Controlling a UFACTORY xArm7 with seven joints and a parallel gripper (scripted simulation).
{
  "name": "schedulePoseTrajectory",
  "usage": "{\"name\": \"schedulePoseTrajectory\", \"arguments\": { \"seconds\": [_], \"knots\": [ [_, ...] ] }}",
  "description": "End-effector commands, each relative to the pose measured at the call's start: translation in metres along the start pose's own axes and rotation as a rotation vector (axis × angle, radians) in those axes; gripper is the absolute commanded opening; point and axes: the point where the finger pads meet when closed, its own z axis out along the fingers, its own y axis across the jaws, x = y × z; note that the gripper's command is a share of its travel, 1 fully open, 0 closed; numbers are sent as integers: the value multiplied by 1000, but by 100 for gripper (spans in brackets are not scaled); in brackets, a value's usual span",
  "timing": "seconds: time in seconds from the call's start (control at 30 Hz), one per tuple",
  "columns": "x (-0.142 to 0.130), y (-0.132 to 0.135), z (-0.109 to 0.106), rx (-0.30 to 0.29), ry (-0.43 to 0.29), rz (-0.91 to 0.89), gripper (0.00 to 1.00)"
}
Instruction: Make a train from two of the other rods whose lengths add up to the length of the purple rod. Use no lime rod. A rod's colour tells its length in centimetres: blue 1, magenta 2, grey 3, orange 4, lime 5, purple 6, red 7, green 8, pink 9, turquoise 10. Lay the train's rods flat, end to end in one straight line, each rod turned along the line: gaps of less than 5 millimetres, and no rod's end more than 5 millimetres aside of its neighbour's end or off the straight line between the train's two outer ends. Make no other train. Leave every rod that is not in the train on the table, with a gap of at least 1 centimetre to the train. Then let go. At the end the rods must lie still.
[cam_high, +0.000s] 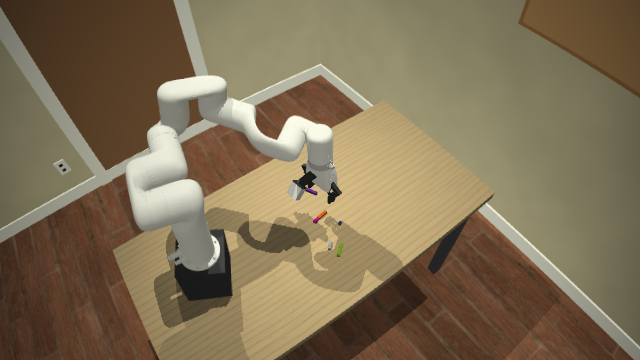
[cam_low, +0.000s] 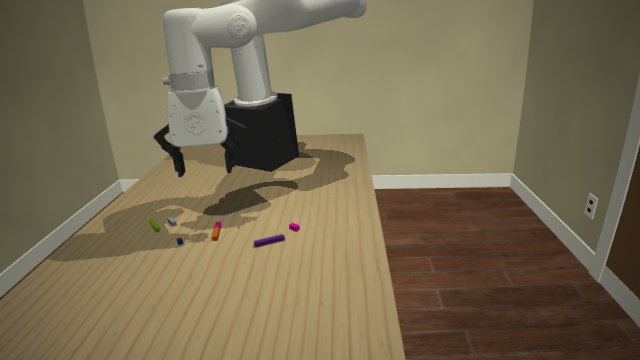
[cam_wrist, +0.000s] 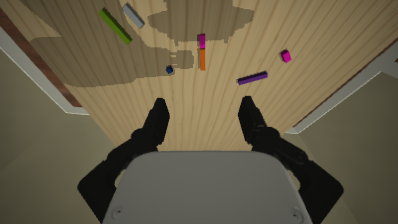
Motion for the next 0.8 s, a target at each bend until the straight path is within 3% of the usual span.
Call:
{"name": "schedulePoseTrajectory", "arguments": {
  "seconds": [0.0, 0.3, 0.77],
  "knots": [
    [-1, 0, -14, 1, -2, 0, 100],
    [-1, 0, -48, 1, -2, 0, 100],
    [-1, 0, -51, 1, -2, 0, 100]
  ]
}}
